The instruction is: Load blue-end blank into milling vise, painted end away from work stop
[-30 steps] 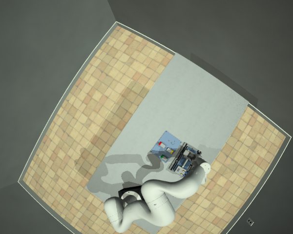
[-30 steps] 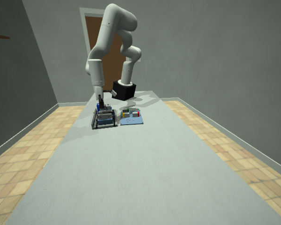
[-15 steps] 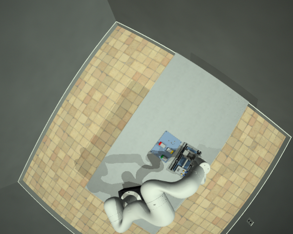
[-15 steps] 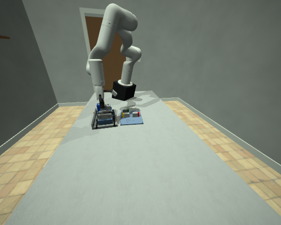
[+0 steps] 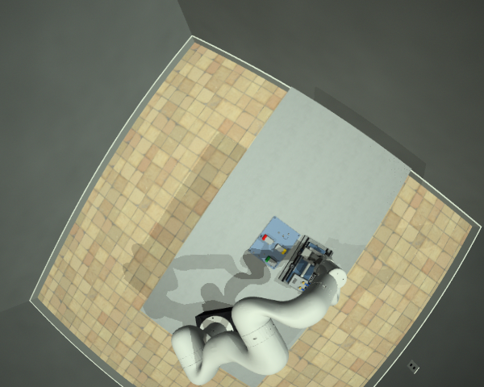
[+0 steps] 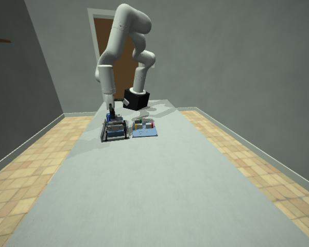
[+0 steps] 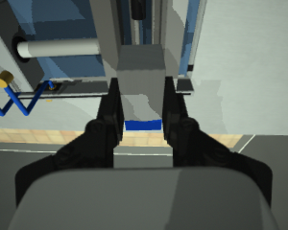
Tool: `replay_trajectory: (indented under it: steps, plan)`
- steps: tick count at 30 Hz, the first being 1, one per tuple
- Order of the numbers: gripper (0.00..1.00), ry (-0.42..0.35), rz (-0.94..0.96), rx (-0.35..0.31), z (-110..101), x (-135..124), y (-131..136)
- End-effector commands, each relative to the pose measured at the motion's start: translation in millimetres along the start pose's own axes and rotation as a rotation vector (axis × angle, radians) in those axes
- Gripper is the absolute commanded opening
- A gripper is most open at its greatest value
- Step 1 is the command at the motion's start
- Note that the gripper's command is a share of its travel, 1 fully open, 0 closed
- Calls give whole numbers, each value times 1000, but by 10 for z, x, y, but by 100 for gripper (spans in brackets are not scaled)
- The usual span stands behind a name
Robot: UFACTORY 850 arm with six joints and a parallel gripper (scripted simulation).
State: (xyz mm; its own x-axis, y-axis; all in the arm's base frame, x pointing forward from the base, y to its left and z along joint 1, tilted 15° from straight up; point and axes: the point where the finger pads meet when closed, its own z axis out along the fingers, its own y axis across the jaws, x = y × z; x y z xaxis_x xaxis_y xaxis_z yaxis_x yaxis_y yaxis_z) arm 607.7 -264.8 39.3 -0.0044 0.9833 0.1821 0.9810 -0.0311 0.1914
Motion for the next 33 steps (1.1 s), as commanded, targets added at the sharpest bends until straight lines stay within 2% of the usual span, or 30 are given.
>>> replay_trajectory:
  steps: [1, 13, 23, 33]
  plan:
    - [0, -1, 0, -2, -10, 0, 7]
    - [0, -1, 0, -2, -10, 6, 4]
    - [0, -1, 0, -2, 289, 20, -3]
    - [0, -1, 0, -2, 283, 20, -4]
